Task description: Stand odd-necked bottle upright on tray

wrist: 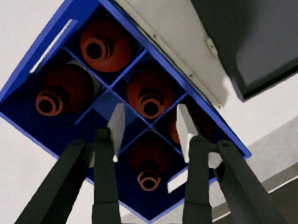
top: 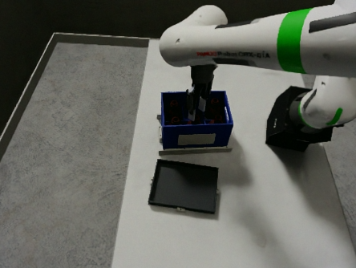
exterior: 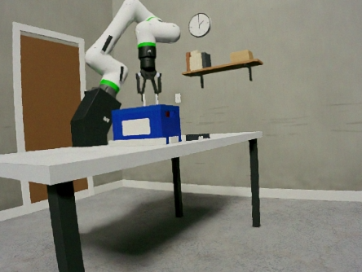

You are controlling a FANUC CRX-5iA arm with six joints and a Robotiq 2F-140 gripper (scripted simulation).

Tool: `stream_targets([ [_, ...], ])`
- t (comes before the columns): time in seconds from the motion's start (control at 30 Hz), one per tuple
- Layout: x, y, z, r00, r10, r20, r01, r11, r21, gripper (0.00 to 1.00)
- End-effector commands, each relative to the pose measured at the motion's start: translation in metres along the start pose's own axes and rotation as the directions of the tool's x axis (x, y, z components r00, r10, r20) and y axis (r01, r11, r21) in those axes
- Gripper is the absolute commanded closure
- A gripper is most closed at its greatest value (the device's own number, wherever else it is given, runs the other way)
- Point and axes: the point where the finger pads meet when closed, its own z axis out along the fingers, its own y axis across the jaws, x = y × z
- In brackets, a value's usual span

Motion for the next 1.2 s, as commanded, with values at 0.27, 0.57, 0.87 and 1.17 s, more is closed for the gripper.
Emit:
stream_targets([
  [0.27, -0.001, 0.0, 0.009, 1.0, 0.0, 0.001, 0.0, 1.0, 0.0, 0.56],
  [0.57, -0.001, 0.0, 0.018, 1.0, 0.0, 0.001, 0.0, 1.0, 0.0, 0.56],
  [0.87, -0.001, 0.0, 0.028, 1.0, 0.0, 0.001, 0.0, 1.0, 0.0, 0.56],
  [1.17, -0.001, 0.0, 0.034, 1.0, 0.0, 0.001, 0.0, 1.0, 0.0, 0.56],
])
